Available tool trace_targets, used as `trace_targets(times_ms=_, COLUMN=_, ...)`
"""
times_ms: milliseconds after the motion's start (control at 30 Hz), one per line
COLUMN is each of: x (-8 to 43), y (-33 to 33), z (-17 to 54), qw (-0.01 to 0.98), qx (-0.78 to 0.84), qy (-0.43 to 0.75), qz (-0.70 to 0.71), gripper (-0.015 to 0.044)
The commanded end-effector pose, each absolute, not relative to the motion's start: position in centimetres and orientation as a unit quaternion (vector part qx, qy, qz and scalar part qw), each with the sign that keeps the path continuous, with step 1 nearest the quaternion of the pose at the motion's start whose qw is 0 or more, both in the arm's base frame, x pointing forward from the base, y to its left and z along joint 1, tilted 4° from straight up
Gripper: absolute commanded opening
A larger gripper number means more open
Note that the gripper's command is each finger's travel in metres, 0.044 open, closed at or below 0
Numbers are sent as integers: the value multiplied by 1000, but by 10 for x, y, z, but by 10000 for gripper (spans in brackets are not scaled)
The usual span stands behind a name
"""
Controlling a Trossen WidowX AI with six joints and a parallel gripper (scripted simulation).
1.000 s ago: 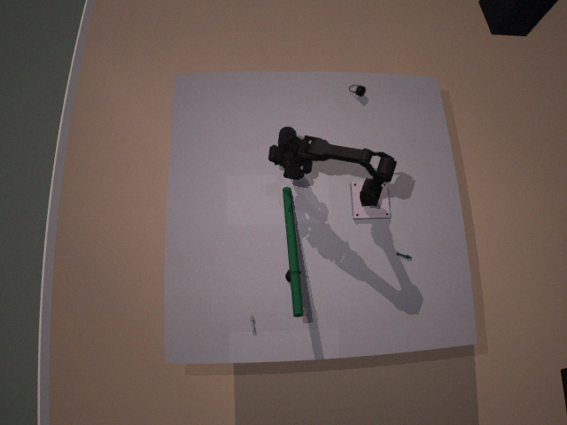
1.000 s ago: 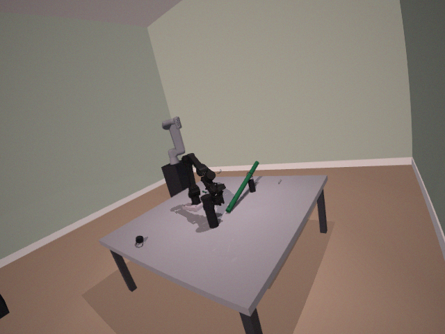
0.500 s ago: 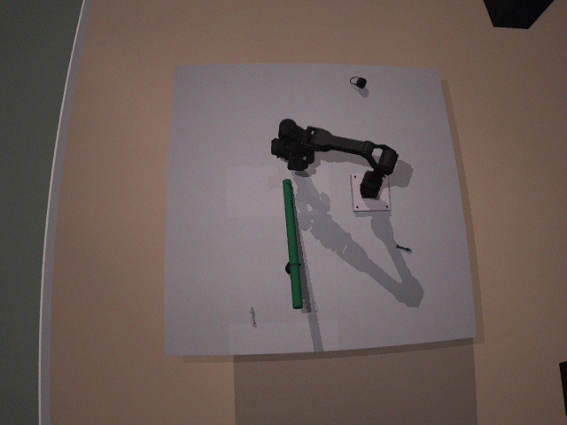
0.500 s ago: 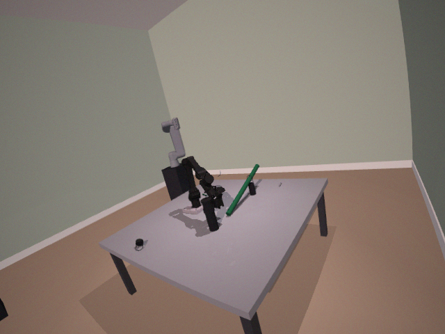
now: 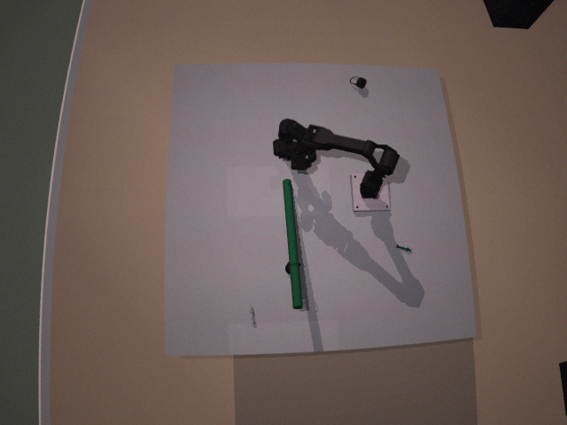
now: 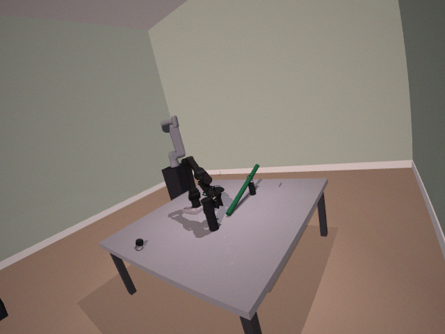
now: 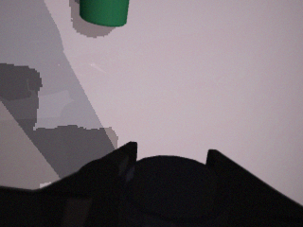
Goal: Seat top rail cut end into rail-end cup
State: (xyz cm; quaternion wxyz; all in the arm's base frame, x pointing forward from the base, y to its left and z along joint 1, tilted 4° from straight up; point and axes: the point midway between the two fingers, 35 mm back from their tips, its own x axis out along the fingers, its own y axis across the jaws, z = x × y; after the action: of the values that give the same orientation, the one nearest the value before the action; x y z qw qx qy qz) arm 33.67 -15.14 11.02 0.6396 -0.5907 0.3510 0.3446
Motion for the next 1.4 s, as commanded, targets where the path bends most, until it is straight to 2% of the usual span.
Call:
trace_targets(times_ms=0, x=334, y=-153, z=112, qw=637, qx=-594, qy=347, qz=347, gripper=0)
trace_targets(times_ms=867, x=337, y=-151, z=111, qw=643, qx=-587, qy=356, qz=339, gripper=0)
trace_targets(times_ms=1367, x=339, y=-138, z=127, qw=643, qx=-587, qy=356, qz=340, gripper=394)
